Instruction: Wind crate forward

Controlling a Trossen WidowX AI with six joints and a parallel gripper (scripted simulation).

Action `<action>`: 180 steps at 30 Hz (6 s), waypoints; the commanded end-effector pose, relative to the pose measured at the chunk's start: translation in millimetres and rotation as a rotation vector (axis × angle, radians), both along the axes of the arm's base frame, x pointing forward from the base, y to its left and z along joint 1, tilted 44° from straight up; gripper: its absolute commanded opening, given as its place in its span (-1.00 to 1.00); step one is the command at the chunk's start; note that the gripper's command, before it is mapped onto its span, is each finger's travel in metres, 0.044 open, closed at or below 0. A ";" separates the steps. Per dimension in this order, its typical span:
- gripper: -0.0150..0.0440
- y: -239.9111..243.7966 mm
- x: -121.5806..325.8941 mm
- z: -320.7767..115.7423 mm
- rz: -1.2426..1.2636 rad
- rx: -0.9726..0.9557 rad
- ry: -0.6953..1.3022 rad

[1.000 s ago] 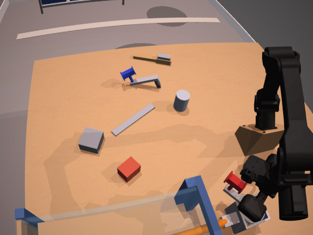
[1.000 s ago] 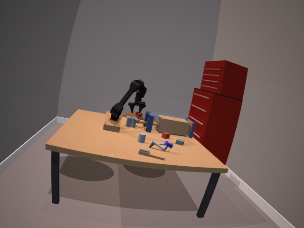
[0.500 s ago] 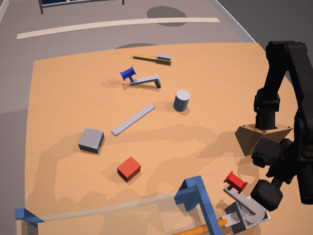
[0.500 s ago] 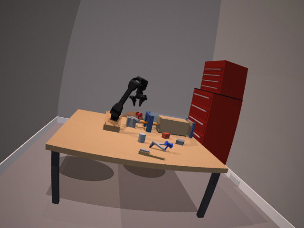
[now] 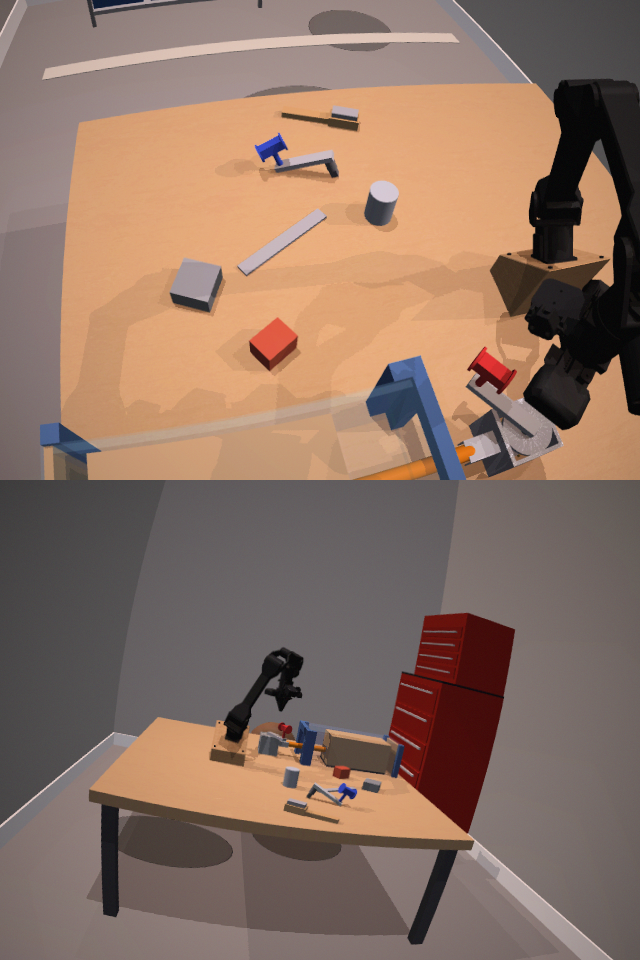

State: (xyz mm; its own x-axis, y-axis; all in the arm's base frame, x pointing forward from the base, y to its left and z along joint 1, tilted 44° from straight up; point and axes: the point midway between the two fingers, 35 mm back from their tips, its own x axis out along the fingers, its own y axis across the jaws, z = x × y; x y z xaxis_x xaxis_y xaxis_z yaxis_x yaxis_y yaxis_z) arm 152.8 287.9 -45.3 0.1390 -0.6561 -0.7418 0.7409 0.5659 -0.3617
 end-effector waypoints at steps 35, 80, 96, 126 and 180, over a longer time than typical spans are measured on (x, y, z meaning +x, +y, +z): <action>-0.49 -0.7 0.7 -0.1 -0.010 -0.010 0.012; 1.00 -57.6 45.6 -5.7 -0.165 0.313 0.241; 1.00 -75.6 48.4 -24.2 -0.169 0.307 0.245; -0.49 -84.3 48.8 -32.5 -0.180 0.307 0.248; -0.49 -62.8 72.8 -52.5 -0.171 0.306 0.245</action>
